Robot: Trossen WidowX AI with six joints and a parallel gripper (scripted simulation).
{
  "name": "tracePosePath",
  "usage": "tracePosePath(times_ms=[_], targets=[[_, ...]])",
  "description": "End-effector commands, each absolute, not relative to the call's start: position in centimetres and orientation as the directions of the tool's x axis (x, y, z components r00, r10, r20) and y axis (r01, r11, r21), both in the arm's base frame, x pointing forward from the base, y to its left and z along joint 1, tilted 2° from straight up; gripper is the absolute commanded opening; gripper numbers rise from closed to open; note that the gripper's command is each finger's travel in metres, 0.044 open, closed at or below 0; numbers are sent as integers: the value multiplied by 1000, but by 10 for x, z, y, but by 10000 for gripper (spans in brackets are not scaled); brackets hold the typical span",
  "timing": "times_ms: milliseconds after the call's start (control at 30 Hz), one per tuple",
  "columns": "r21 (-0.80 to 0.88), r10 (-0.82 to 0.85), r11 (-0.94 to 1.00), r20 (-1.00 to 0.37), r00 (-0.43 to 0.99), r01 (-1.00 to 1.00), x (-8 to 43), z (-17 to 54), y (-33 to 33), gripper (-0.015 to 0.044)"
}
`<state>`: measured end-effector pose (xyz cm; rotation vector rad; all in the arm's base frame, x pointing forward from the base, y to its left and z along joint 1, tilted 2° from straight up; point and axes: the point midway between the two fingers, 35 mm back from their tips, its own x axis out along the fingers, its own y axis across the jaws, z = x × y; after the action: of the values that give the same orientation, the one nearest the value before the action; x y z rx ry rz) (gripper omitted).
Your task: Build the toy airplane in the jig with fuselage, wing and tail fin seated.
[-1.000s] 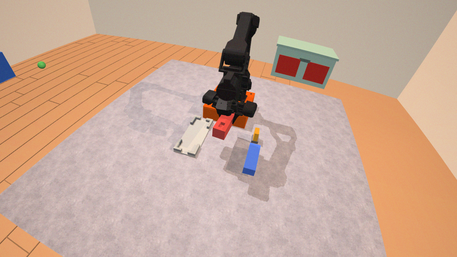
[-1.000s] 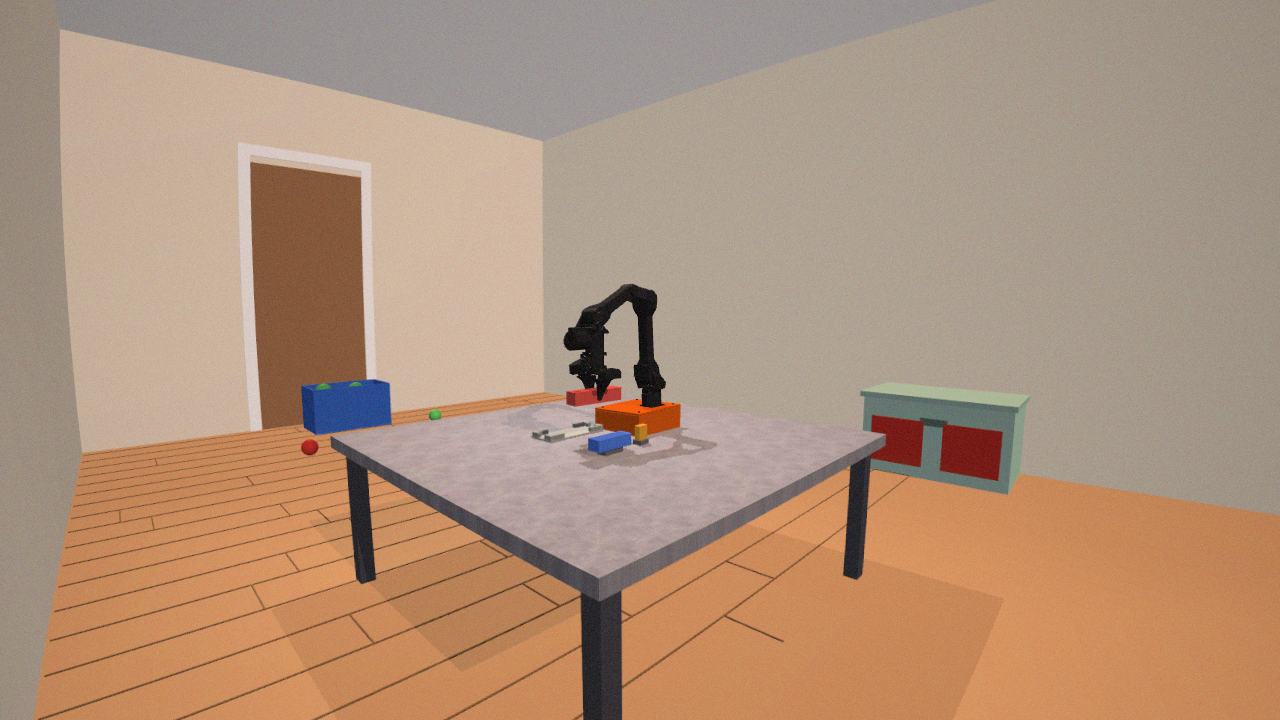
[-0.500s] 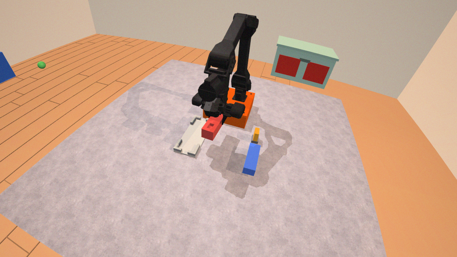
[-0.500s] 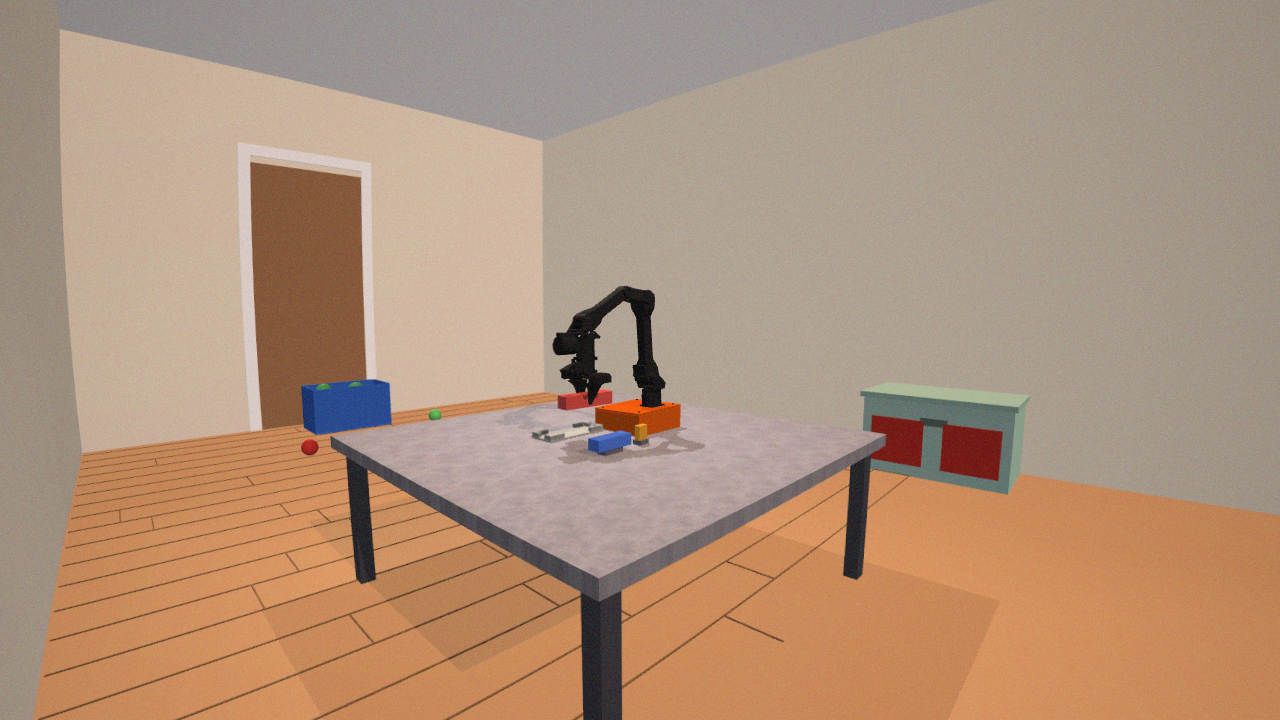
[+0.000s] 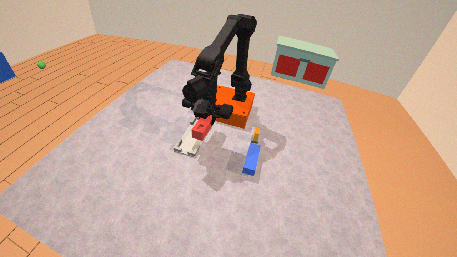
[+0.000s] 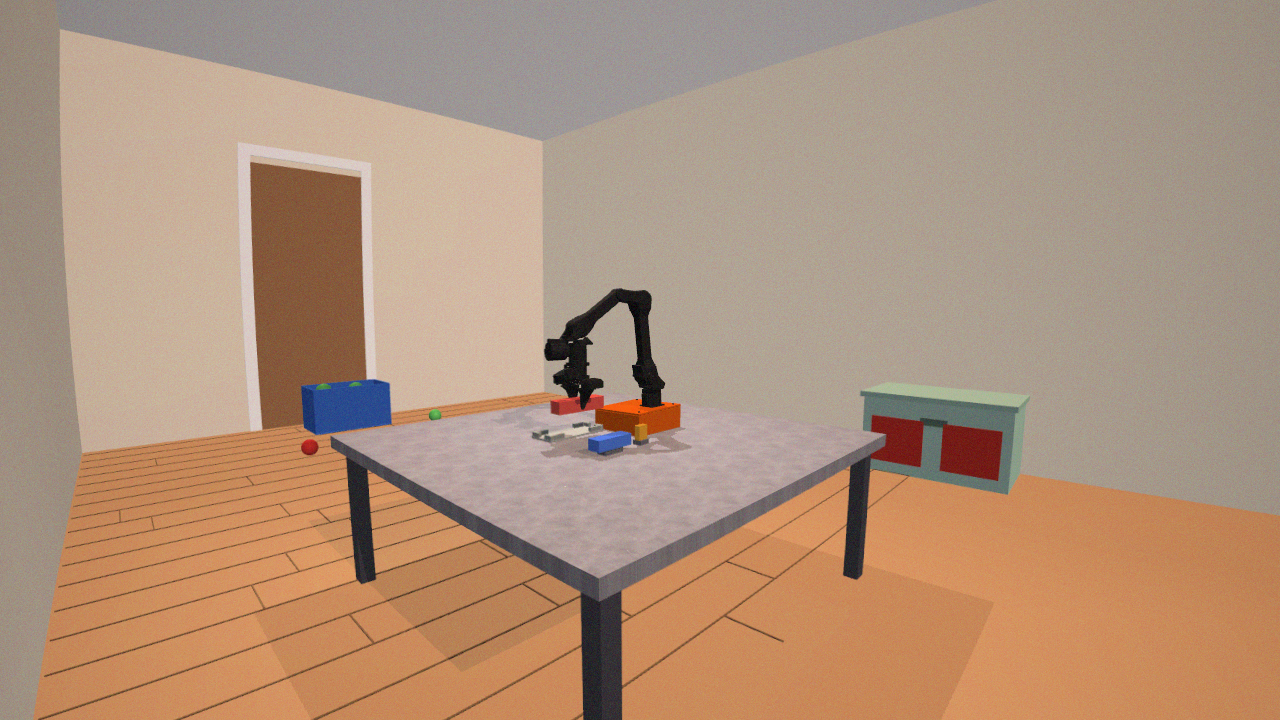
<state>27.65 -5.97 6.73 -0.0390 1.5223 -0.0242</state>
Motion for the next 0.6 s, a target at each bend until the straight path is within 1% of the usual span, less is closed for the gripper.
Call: tracePosePath(times_ms=[0,500,567], targets=[[-36,-35,999,-998,47,-19,274,61,-71,0],[-44,-41,998,-998,47,-50,264,43,-110,0],[-44,-41,998,-998,47,-50,264,43,-110,53]])
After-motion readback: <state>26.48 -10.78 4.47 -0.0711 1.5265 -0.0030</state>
